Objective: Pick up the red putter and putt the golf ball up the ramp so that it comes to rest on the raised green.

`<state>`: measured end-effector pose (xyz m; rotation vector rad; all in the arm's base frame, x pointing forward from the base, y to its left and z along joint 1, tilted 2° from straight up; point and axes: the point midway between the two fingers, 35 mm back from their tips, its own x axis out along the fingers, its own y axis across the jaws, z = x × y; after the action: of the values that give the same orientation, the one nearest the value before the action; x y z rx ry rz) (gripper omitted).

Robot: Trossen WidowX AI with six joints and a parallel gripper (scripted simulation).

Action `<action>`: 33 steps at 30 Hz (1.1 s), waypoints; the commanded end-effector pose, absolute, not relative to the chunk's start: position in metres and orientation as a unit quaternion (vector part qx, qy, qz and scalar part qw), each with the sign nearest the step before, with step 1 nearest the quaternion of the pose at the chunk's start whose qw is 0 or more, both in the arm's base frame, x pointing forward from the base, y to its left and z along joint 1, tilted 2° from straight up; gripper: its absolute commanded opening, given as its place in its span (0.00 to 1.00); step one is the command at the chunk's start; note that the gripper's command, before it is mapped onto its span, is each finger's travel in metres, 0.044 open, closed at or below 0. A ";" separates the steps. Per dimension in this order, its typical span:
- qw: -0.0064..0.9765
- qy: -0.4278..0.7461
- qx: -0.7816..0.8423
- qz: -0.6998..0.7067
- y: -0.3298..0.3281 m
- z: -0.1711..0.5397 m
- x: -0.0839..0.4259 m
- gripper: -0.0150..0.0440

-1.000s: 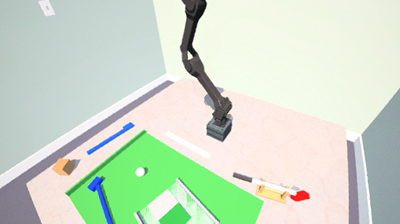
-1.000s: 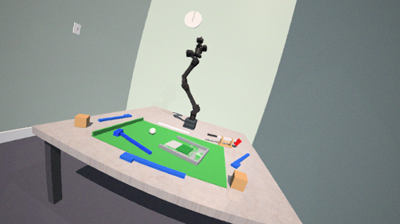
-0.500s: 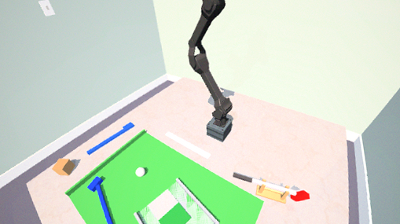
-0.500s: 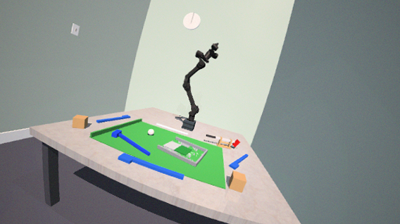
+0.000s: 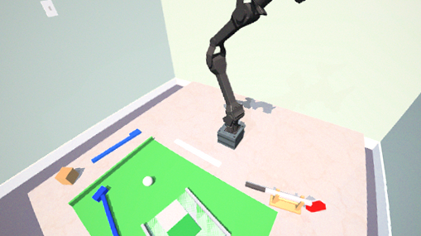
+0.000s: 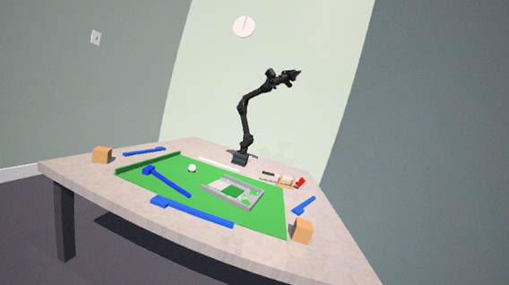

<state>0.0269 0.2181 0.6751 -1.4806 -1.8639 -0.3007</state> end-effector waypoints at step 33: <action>0.506 -0.059 -0.654 0.559 0.304 0.214 0.276 1.00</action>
<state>0.2687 0.3206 0.2562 -1.6303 -0.3555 1.2846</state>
